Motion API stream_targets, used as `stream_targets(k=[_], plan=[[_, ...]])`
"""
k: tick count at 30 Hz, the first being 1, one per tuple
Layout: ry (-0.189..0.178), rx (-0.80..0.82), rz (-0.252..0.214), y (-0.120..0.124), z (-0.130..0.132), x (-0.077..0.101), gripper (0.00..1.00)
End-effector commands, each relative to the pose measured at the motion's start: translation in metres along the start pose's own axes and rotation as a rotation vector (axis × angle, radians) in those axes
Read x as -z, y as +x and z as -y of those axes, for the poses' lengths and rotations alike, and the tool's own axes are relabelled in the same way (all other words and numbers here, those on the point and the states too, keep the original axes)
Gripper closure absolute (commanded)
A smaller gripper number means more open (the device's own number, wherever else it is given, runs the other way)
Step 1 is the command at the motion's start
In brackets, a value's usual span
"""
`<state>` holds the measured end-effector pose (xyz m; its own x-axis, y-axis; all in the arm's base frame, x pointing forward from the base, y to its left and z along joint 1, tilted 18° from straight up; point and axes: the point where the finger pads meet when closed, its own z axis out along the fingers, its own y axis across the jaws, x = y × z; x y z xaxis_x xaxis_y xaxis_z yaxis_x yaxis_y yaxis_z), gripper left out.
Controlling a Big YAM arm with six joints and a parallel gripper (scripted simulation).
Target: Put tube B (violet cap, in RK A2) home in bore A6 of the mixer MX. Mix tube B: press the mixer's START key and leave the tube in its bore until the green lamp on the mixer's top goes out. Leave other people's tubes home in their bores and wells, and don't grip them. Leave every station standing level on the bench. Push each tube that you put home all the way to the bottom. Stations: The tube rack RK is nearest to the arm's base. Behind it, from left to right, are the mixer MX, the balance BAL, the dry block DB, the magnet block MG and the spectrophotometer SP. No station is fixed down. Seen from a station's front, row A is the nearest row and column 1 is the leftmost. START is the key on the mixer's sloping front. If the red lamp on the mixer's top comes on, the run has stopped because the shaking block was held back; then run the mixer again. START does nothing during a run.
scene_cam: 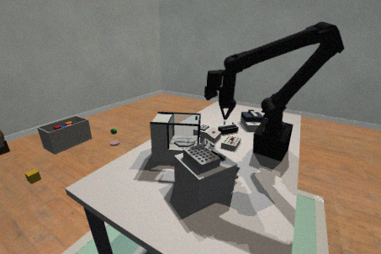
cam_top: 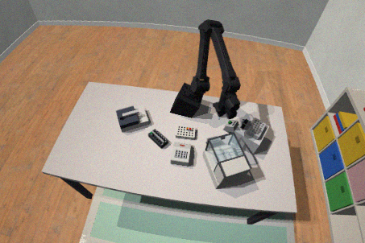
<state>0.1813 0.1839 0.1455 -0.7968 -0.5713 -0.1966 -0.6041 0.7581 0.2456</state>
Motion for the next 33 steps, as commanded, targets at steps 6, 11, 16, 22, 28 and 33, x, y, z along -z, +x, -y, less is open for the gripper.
stream_targets(k=[6, 11, 16, 22, 28, 33], plan=[[-0.012, 0.165, 0.050, -0.063, -0.064, 0.013, 0.91], [-0.015, 0.286, 0.050, -0.085, -0.100, 0.013, 0.91], [-0.017, 0.390, 0.049, -0.099, -0.122, 0.013, 0.91], [-0.016, 0.523, 0.028, -0.121, -0.163, 0.012, 0.91], [-0.018, 0.621, 0.028, -0.144, -0.200, 0.012, 0.91], [-0.004, 0.590, -0.023, -0.129, -0.176, -0.006, 0.91]])
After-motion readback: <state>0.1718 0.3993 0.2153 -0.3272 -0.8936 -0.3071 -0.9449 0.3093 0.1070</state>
